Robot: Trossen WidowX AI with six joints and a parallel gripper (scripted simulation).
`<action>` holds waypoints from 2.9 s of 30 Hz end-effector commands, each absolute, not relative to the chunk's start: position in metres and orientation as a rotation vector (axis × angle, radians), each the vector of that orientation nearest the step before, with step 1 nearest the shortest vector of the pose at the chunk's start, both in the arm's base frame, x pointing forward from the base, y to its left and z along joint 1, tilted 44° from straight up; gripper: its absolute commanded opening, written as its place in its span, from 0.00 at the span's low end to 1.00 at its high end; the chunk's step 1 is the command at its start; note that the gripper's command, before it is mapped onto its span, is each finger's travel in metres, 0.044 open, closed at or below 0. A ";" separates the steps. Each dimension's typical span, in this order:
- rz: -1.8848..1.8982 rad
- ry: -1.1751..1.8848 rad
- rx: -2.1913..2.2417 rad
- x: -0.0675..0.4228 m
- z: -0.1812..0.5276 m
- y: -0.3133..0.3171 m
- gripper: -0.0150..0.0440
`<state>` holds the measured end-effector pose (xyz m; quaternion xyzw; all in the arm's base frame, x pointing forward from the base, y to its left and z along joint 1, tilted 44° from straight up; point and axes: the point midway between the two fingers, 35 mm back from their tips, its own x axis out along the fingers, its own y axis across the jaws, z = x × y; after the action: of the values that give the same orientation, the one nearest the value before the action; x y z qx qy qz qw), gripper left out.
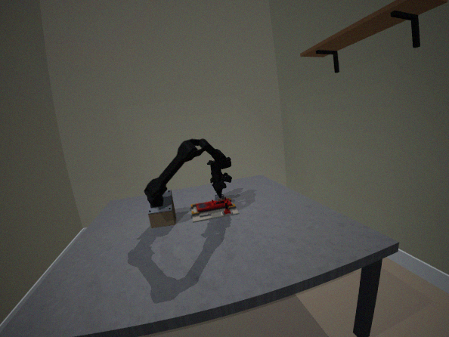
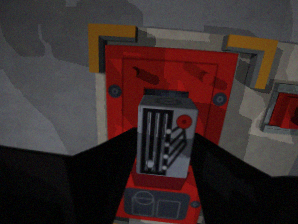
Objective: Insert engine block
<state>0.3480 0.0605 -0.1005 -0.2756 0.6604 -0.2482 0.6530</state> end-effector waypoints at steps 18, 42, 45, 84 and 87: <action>-0.561 1.504 -0.625 0.347 -0.105 0.057 0.52; -0.561 1.504 -0.625 0.347 -0.110 0.052 0.52; -0.561 1.504 -0.626 0.347 -0.110 0.052 0.52; -0.562 1.504 -0.626 0.347 -0.117 0.045 0.52; -0.561 1.504 -0.626 0.346 -0.118 0.045 0.52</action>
<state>0.3469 0.0463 -0.1163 -0.2733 0.6621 -0.2470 0.6526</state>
